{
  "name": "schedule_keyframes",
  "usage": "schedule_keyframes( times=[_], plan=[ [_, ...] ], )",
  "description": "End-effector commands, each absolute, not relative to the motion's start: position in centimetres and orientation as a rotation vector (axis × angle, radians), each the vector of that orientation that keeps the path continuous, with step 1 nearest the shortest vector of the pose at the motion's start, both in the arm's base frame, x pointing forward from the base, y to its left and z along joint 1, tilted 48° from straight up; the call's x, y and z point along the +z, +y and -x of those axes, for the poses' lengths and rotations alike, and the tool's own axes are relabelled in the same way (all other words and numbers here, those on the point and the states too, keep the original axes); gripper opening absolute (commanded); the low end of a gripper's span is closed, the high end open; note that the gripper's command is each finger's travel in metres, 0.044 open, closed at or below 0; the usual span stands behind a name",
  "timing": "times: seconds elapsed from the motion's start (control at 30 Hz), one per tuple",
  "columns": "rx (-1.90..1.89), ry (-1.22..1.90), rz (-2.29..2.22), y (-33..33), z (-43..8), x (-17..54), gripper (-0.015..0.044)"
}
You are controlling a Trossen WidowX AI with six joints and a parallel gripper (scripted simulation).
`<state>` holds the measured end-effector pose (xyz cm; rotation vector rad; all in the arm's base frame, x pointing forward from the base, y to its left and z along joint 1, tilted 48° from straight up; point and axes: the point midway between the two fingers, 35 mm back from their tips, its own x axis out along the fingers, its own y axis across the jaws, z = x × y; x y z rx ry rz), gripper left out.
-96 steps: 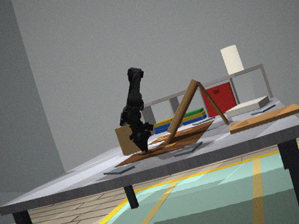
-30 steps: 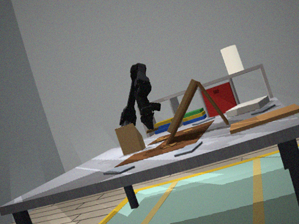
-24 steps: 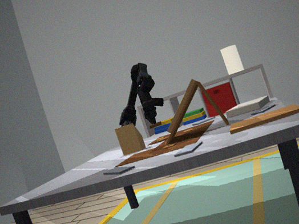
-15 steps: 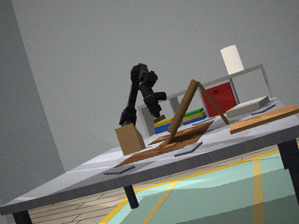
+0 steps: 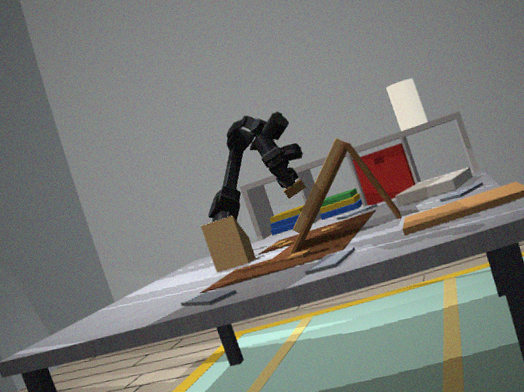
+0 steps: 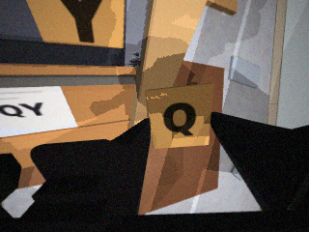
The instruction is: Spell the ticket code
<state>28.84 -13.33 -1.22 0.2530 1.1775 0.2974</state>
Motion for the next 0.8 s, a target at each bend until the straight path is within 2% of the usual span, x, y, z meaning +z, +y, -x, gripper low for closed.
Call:
schedule_keyframes(
  times=[0.0,0.77],
  plan=[
    [0.267,1.134,-0.269,-12.5,-29.8,0.7,0.0000],
    [0.179,0.887,-0.447,-6.2,-32.7,11.5,0.0000]
  ],
)
